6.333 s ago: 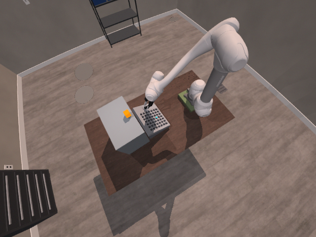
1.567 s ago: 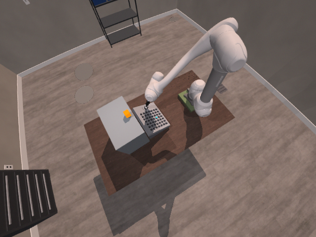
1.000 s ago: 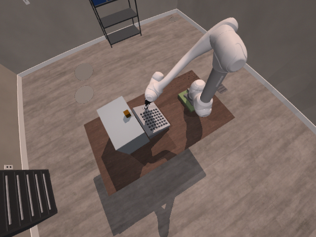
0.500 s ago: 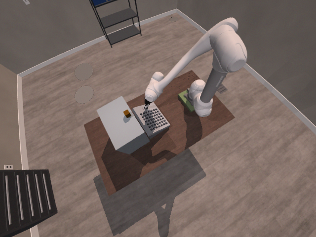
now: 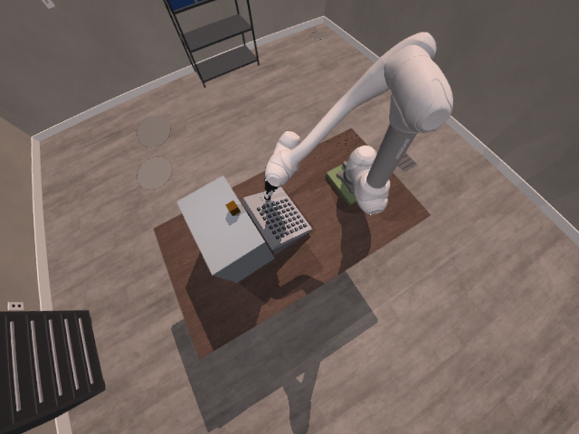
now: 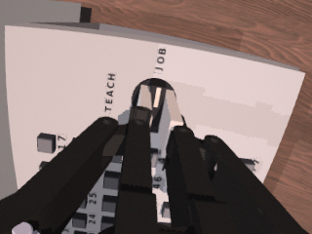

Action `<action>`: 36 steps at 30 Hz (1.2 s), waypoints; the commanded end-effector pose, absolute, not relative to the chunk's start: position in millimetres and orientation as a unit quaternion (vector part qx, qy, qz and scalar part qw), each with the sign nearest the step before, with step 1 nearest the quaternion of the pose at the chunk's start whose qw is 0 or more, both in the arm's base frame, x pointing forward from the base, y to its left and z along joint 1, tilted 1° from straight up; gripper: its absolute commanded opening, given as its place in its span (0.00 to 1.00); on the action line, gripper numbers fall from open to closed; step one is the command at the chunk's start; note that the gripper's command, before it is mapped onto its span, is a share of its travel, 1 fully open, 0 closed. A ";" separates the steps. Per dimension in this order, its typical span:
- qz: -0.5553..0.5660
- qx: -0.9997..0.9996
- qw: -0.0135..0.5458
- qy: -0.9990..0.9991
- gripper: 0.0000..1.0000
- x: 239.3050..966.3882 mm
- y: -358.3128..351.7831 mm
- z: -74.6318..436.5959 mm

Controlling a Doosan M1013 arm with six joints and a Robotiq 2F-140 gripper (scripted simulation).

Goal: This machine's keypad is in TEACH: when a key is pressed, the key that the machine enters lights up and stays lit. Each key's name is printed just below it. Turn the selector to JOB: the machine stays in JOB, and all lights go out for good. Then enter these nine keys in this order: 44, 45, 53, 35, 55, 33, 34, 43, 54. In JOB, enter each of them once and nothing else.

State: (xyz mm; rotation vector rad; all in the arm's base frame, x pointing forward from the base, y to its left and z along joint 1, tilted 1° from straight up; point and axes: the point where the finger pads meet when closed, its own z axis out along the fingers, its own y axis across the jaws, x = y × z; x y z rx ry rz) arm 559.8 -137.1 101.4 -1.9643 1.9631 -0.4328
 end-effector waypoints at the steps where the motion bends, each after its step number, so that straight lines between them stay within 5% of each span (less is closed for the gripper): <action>1: -0.151 -0.687 0.166 0.691 0.00 559.8 -137.2 101.3; 31: -0.151 -0.687 0.166 0.691 0.00 559.8 -137.2 101.3; 32: -0.151 -0.687 0.166 0.691 0.33 559.8 -137.2 101.3; 36: -0.151 -0.687 0.166 0.691 0.33 559.8 -137.2 101.3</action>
